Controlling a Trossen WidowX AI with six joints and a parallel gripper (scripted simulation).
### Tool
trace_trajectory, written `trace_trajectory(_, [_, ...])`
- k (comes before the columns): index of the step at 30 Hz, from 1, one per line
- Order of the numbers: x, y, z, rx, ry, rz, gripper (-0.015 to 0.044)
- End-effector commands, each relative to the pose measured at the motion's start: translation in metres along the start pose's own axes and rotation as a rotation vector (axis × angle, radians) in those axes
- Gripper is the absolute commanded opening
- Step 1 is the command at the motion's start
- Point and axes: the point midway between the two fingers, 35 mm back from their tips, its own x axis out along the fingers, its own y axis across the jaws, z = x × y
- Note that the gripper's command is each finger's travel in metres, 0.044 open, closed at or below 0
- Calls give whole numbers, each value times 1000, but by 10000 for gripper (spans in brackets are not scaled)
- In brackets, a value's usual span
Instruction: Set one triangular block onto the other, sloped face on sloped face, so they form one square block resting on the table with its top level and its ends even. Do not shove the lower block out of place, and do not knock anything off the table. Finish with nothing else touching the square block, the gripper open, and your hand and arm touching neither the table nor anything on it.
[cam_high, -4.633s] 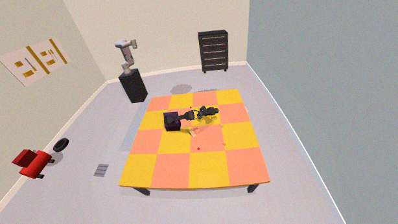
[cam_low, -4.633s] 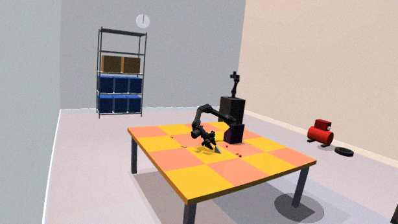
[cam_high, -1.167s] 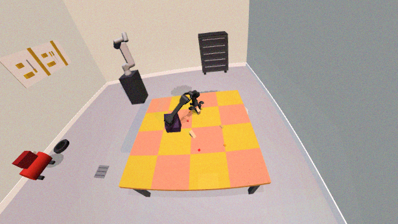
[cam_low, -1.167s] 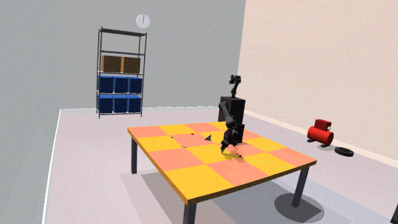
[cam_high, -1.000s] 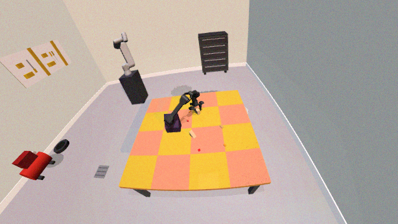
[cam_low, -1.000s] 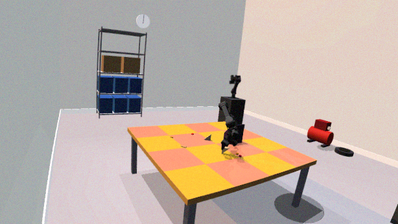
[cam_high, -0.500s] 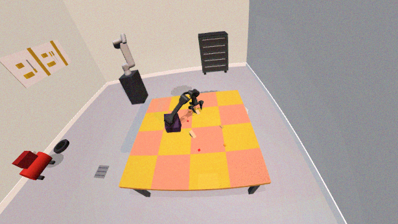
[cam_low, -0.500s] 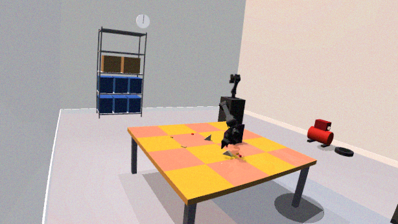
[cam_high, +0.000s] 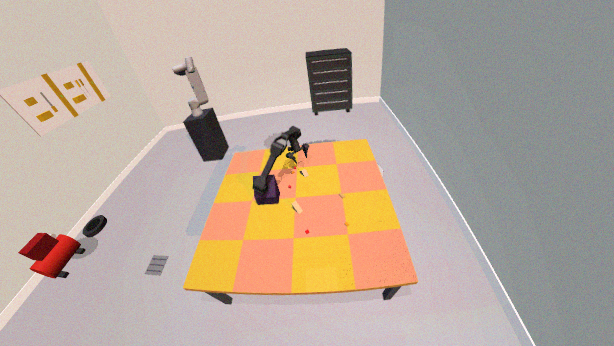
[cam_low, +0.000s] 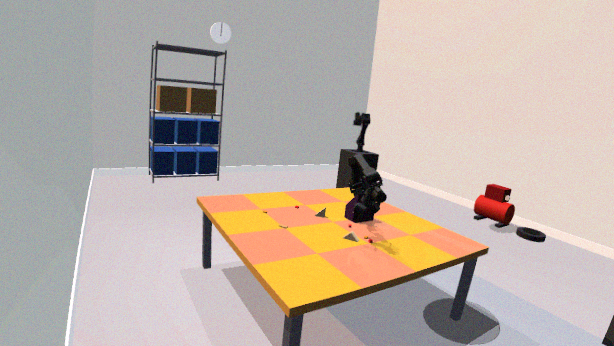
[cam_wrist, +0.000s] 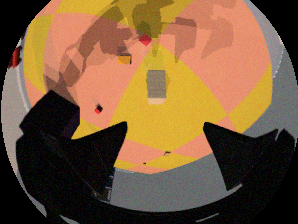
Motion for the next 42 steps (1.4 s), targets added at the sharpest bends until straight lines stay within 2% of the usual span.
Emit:
trace_trajectory(1, [7,8,28,-22,12,13,440])
trace_trajectory(10, [9,8,28,-22,12,13,440])
trace_trajectory(22, [104,11,25,-26,16,12,440])
trace_trajectory(29, [109,11,24,-22,17,12,440])
trace_trajectory(39, [109,12,25,-14,11,18,177])
trace_trajectory(42, [109,12,25,-14,11,18,157])
